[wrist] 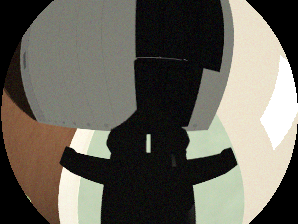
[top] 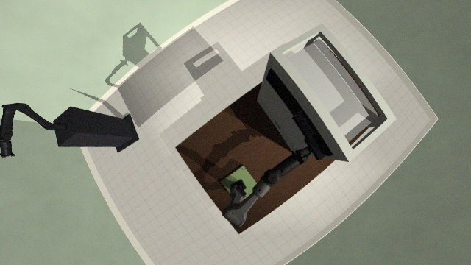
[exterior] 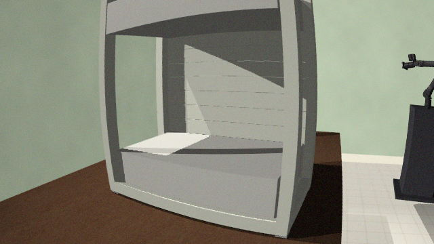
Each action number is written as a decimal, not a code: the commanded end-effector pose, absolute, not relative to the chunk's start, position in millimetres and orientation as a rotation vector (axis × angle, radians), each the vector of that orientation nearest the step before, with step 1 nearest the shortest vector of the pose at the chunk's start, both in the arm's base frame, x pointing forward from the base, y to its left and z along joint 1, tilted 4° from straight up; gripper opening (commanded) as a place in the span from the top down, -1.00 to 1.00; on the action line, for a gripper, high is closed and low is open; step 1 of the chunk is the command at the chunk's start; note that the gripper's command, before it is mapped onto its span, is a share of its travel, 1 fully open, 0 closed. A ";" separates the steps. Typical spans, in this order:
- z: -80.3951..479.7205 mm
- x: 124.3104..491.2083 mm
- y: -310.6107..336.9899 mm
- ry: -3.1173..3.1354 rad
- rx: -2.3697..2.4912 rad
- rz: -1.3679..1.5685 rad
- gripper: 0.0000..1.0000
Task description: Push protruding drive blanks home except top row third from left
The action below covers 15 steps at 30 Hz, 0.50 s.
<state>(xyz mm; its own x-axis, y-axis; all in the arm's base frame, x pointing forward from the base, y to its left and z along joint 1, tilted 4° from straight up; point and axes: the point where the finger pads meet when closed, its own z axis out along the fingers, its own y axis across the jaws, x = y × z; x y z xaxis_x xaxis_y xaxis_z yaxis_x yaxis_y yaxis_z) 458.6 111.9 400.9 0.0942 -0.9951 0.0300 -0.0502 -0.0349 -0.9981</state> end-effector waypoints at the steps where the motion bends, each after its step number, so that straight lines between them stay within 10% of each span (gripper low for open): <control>1: 398.6 460.7 112.0 1.165 -1.318 -1.137 1.00; 15: 397.2 463.8 112.3 1.165 -1.318 -1.137 1.00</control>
